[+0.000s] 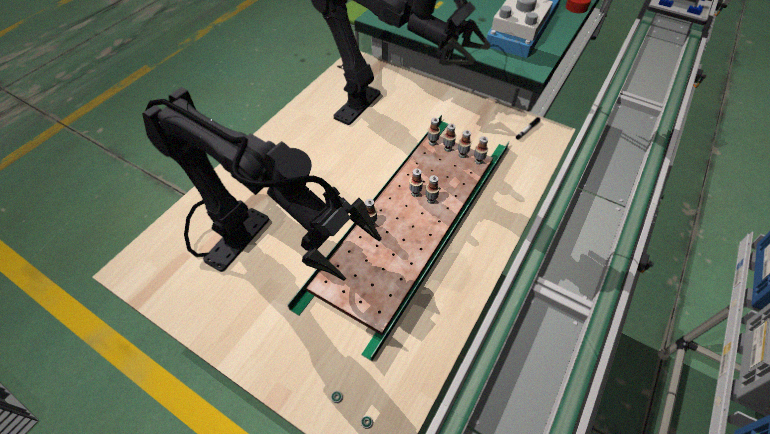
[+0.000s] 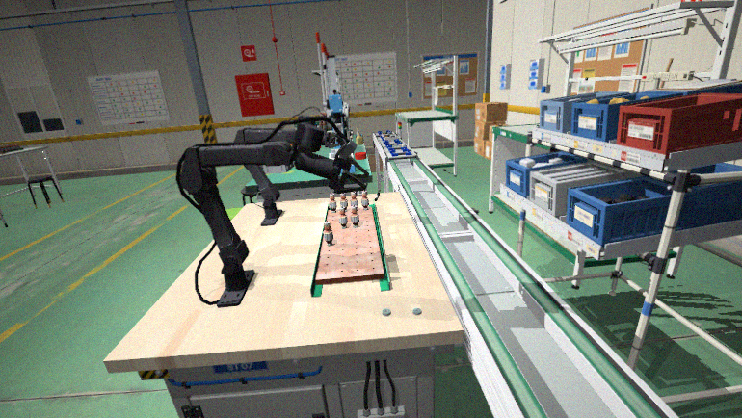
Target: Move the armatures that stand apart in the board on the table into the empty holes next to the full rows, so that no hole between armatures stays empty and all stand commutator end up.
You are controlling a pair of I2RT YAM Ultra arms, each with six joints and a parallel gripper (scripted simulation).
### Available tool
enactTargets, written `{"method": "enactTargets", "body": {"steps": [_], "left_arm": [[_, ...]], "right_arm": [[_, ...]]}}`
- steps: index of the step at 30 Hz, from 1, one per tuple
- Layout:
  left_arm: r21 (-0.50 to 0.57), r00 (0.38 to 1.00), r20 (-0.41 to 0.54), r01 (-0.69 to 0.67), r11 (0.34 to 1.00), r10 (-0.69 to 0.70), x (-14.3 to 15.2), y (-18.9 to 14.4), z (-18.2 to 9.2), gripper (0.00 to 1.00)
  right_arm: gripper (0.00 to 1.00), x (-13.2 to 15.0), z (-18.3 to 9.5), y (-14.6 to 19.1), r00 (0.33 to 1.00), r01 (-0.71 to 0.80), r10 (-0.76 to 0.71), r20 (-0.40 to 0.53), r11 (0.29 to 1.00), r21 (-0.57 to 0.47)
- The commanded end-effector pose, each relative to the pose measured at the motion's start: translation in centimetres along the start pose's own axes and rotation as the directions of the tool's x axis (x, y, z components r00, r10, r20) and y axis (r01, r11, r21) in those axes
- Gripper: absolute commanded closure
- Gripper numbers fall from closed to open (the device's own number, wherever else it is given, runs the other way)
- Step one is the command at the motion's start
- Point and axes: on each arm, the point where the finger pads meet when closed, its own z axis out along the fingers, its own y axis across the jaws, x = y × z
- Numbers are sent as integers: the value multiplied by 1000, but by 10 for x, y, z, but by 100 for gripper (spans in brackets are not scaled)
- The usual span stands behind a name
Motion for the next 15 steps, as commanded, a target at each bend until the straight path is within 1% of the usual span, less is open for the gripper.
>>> {"method": "enactTargets", "body": {"steps": [1, 2, 5, 7, 10, 13, 15], "left_arm": [[30, 996, 80, -34, 999, 31, -22, 1, -11, 0], [30, 994, 99, -42, 999, 39, -28, 2, -15, 0], [28, 990, 127, -64, 998, 60, -34, 8, -22, 0], [22, 983, 165, -83, 996, 79, -46, 12, -31, 0], [16, 974, 199, -112, 994, 107, -53, 17, -40, 0], [10, 968, 218, -131, 991, 126, -57, 21, -46, 0], [3, 964, 231, -133, 991, 129, -62, 23, -50, 0]], "right_arm": [[0, -37, -19, 14, 985, 56, -47, 166, 997, -49], [0, -39, -26, 17, 980, 68, -56, 191, 996, -57], [0, -45, -45, 25, 960, 101, -78, 267, 992, -76], [0, -48, -60, 32, 942, 131, -94, 321, 987, -94], [0, -51, -80, 42, 912, 171, -114, 393, 979, -111], [0, -49, -94, 48, 892, 197, -125, 435, 972, -124], [0, -46, -98, 50, 887, 202, -125, 444, 971, -129]]}}
